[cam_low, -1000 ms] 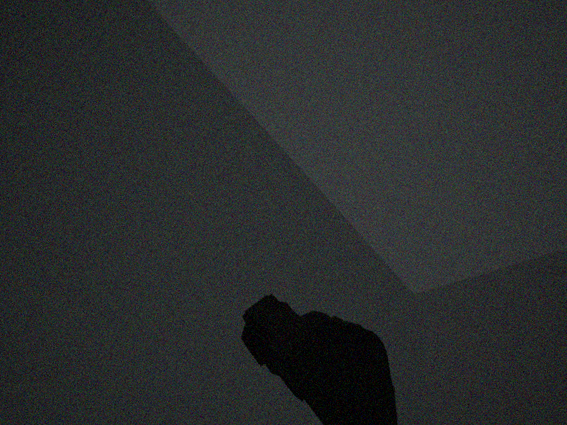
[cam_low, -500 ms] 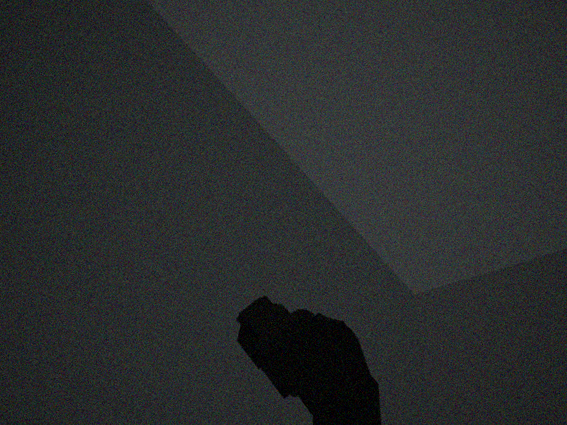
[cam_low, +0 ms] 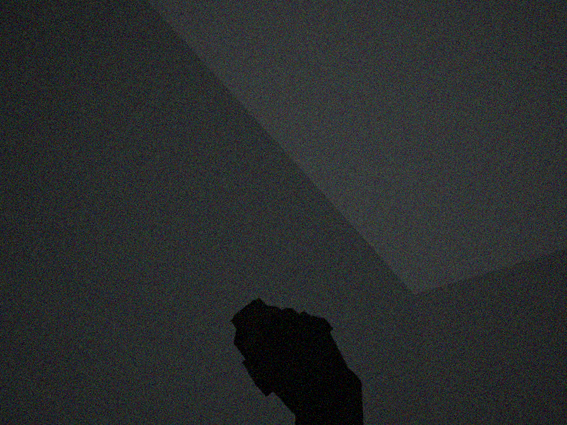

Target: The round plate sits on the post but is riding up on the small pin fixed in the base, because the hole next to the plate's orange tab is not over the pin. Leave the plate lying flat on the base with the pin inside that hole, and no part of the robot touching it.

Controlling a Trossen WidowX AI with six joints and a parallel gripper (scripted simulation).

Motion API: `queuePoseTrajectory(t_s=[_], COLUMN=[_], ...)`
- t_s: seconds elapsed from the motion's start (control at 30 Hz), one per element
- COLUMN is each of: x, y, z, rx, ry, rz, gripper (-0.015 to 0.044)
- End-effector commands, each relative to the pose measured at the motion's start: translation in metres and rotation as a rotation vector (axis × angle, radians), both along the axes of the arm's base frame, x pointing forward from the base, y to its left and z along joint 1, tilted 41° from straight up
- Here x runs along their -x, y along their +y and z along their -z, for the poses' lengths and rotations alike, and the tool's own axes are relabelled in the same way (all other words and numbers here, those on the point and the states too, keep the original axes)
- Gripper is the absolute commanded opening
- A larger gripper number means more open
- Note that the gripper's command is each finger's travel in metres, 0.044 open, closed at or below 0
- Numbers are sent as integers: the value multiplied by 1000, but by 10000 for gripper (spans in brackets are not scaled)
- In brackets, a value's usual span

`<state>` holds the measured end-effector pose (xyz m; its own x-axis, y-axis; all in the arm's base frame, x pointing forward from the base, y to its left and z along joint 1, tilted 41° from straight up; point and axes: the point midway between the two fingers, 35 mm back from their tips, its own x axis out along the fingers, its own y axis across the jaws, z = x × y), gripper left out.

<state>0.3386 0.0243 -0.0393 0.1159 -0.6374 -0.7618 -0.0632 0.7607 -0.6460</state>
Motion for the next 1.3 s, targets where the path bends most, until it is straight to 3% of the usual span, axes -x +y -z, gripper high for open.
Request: queuePoseTrajectory(t_s=[0.0,1.27], x=[-5,-5], y=[-4,-26], z=[-6,-27], rx=[4,6], ry=[-7,-7], rz=[1,1], gripper=[0,0])
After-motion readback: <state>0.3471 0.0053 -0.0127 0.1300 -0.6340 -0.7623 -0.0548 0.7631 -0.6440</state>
